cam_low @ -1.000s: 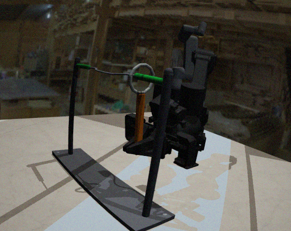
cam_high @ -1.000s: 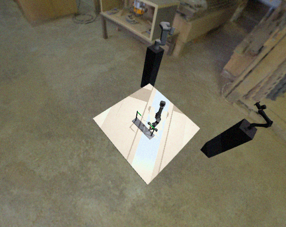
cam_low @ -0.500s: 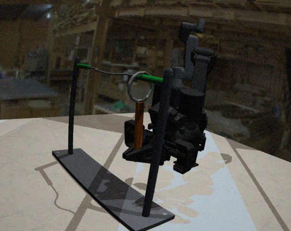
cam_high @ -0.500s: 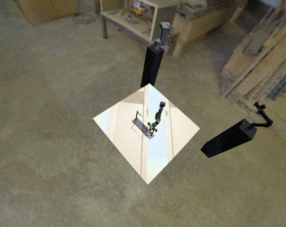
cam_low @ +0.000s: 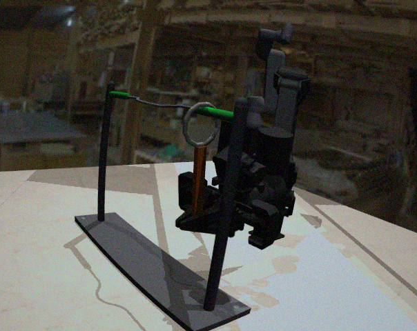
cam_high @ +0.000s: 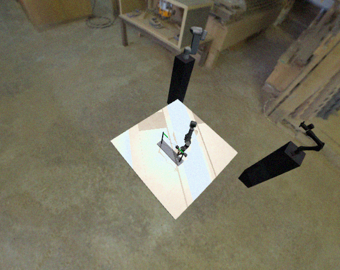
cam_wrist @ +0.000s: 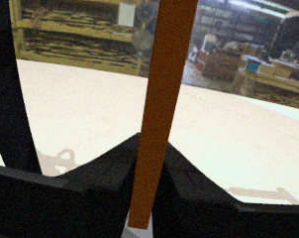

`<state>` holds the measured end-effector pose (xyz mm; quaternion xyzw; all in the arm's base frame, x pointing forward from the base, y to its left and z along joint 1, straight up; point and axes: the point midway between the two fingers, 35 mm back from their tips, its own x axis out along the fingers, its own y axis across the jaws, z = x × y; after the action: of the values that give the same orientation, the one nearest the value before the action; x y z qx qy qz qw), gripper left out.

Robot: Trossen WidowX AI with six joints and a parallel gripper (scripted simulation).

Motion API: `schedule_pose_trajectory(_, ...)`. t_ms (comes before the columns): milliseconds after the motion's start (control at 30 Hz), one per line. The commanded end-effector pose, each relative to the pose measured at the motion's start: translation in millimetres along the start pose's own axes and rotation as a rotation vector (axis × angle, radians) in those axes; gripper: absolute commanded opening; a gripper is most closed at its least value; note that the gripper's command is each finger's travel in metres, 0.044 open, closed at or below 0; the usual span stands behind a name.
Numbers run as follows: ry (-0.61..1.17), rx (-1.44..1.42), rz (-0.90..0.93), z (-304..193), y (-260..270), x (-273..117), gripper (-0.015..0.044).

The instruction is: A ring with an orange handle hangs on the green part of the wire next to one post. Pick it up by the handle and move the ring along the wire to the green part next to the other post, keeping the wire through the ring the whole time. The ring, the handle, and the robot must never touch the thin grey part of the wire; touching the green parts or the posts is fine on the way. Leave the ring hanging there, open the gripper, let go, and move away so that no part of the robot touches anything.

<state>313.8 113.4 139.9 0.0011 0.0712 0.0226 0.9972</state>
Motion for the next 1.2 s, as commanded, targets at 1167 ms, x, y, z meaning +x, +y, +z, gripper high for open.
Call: schedule_pose_trajectory(1167,0.002,0.007,-0.005,-0.2,-0.2,-50.1,0.0160)
